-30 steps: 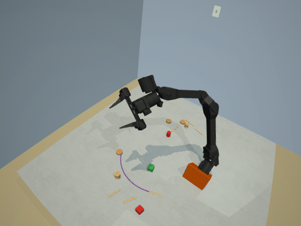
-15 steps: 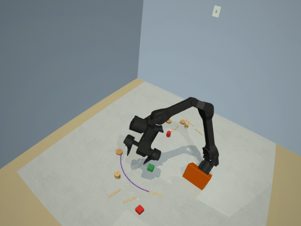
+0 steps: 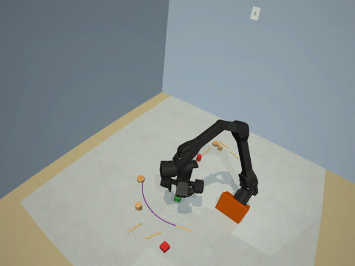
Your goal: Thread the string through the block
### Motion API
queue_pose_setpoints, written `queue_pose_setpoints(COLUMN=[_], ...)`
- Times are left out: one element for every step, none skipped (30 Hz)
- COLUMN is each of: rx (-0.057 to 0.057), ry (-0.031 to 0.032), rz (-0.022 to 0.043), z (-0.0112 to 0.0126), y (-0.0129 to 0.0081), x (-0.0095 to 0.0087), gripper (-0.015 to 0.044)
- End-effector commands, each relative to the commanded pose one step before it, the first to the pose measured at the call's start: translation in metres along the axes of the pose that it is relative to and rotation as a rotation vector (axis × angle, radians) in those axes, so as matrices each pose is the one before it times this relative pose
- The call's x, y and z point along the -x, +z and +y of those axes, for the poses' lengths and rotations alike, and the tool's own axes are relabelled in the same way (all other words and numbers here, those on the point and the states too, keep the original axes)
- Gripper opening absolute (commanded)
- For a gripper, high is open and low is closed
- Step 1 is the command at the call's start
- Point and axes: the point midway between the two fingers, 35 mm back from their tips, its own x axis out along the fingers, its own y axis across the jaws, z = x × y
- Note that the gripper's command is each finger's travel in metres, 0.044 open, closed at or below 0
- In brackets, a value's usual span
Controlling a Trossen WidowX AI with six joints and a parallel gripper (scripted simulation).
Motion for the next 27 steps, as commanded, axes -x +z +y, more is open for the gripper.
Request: queue_pose_setpoints(rx=[0.0006, 0.0000, 0.0000, 0.0000, 0.0000, 0.0000, 0.0000, 0.0010, 0.0010, 0.0000, 0.0000, 0.0000, 0.0000, 0.0000, 0.0000, 0.0000, 0.0000, 0.0000, 0.0000, 0.0000, 0.0000, 0.0000, 0.0000, 0.0000, 0.0000, 0.0001, 0.0000], ry=[0.00929, 0.00000, 0.00000, 0.00000, 0.00000, 0.00000, 0.00000, -0.00267, -0.00268, 0.00000, 0.00000, 0.00000, 0.00000, 0.00000, 0.00000, 0.00000, 0.00000, 0.00000, 0.00000, 0.00000, 0.00000, 0.00000, 0.00000, 0.00000, 0.00000, 0.00017, 0.00000], rz=[0.00977, 0.00000, 0.00000, 0.00000, 0.00000, 0.00000, 0.00000, -0.00295, -0.00295, 0.00000, 0.00000, 0.00000, 0.00000, 0.00000, 0.00000, 0.00000, 0.00000, 0.00000, 0.00000, 0.00000, 0.00000, 0.00000, 0.00000, 0.00000, 0.00000, 0.00010, 0.00000], z=[0.00296, 0.00000, 0.00000, 0.00000, 0.00000, 0.00000, 0.00000, -0.00082, -0.00082, 0.00000, 0.00000, 0.00000, 0.00000, 0.00000, 0.00000, 0.00000, 0.00000, 0.00000, 0.00000, 0.00000, 0.00000, 0.00000, 0.00000, 0.00000, 0.00000, 0.00005, 0.00000], y=[-0.00123, 0.00000, 0.00000, 0.00000, 0.00000, 0.00000, 0.00000, 0.00044, 0.00044, 0.00000, 0.00000, 0.00000, 0.00000, 0.00000, 0.00000, 0.00000, 0.00000, 0.00000, 0.00000, 0.00000, 0.00000, 0.00000, 0.00000, 0.00000, 0.00000, -0.00001, 0.00000], x=[-0.00215, 0.00000, 0.00000, 0.00000, 0.00000, 0.00000, 0.00000, 0.00068, 0.00068, 0.00000, 0.00000, 0.00000, 0.00000, 0.00000, 0.00000, 0.00000, 0.00000, 0.00000, 0.00000, 0.00000, 0.00000, 0.00000, 0.00000, 0.00000, 0.00000, -0.00004, 0.00000], gripper=[0.0440, 0.0440, 0.0440, 0.0440, 0.0440, 0.0440, 0.0440, 0.0440, 0.0440, 0.0414, 0.0387, 0.0361, 0.0335, 0.0309, 0.0282, 0.0256, 0.0245, 0.0245, 0.0245, 0.0245, 0.0245, 0.0245, 0.0245, 0.0245, 0.0245, 0.0218, 0.0192])
